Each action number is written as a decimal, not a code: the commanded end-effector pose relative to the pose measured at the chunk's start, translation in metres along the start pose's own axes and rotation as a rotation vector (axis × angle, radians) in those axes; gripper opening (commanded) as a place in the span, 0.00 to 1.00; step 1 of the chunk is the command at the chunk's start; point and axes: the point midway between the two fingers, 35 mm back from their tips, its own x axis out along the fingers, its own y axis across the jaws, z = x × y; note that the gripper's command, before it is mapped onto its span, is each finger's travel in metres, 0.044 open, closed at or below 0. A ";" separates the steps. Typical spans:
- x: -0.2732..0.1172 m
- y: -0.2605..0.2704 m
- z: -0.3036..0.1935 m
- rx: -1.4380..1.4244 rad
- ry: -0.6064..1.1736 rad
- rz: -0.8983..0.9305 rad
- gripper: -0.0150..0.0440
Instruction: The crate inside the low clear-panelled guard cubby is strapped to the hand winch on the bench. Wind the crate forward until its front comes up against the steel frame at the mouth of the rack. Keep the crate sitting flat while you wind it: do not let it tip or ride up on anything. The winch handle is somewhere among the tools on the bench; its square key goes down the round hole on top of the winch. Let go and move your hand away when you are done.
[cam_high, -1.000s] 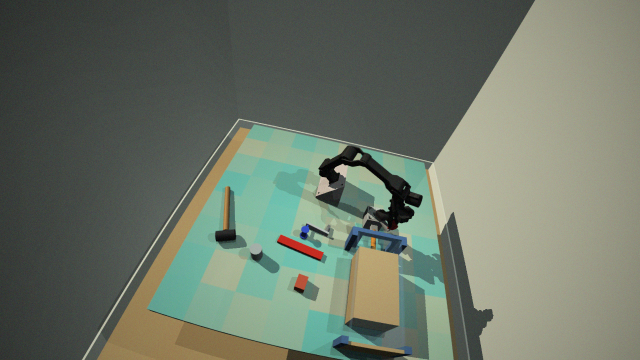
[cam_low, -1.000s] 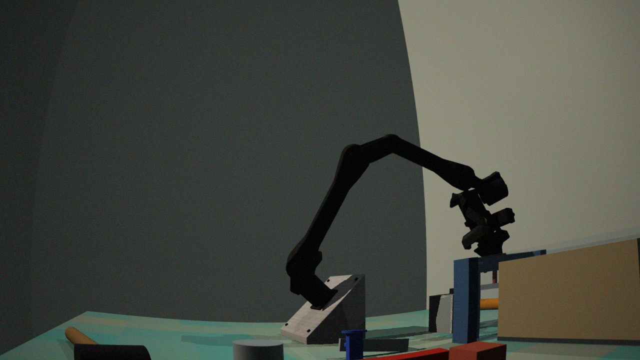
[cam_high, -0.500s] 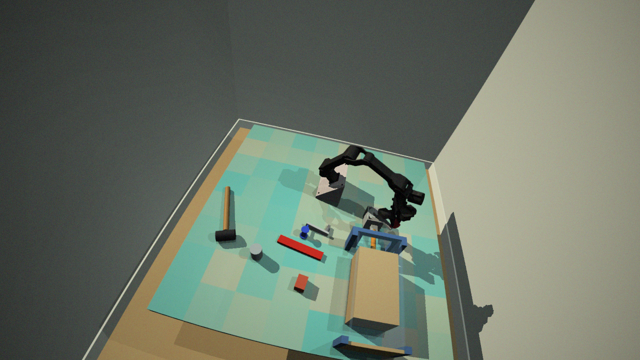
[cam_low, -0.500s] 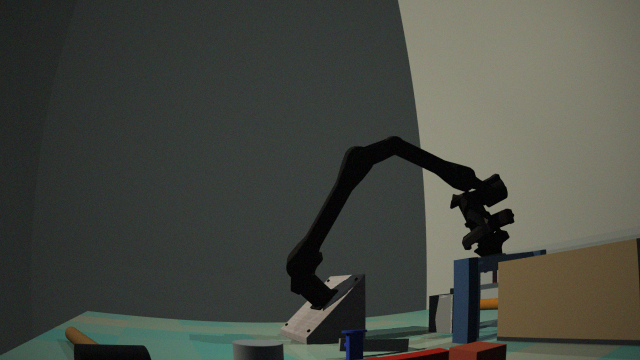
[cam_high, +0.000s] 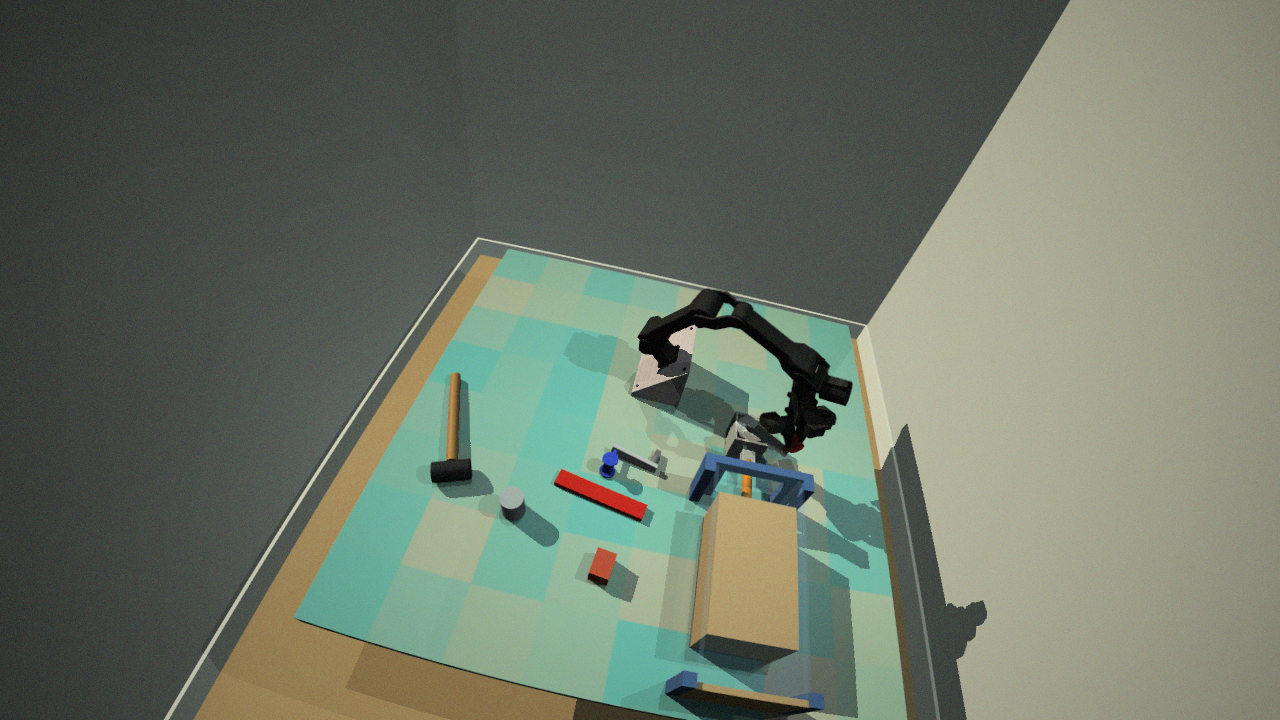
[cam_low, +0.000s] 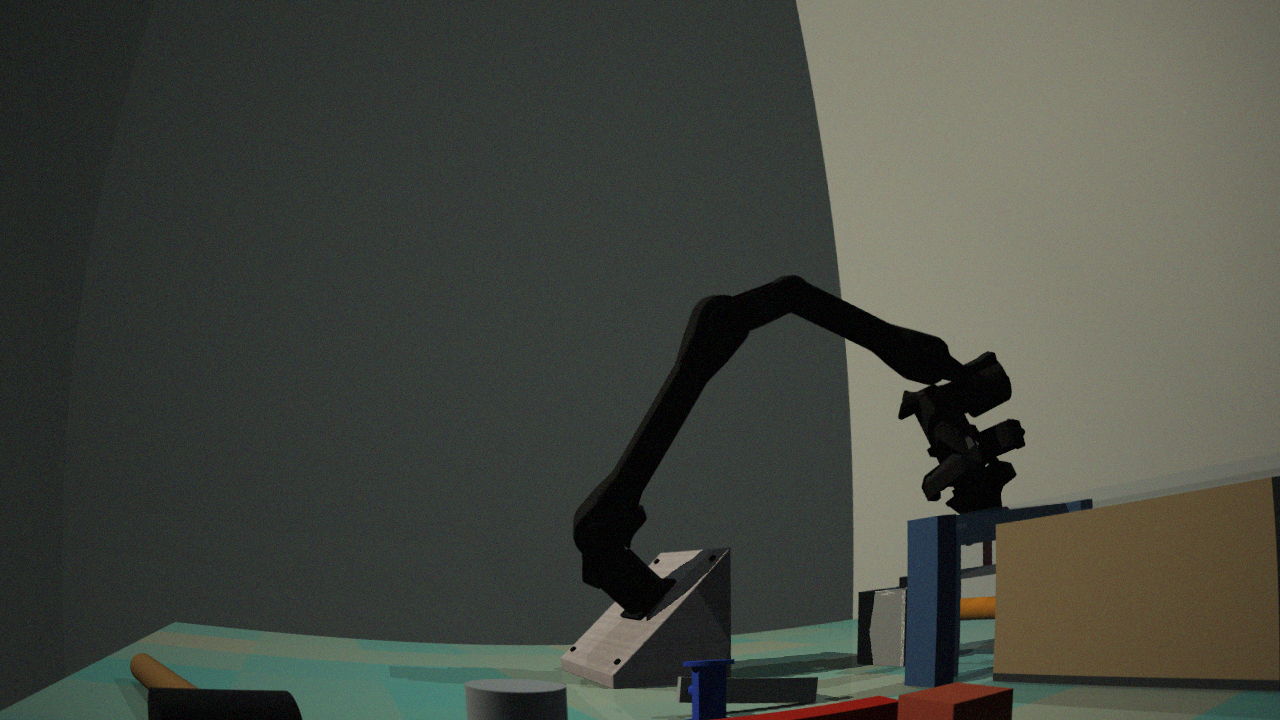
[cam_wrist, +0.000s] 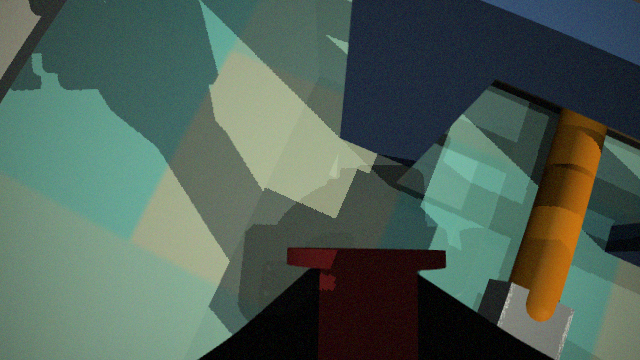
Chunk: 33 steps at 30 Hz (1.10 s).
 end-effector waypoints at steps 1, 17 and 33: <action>-0.007 0.018 -0.017 -0.029 0.024 0.030 0.25; -0.014 0.029 -0.031 -0.029 0.025 0.032 0.25; -0.022 0.038 -0.048 -0.030 0.026 0.033 0.25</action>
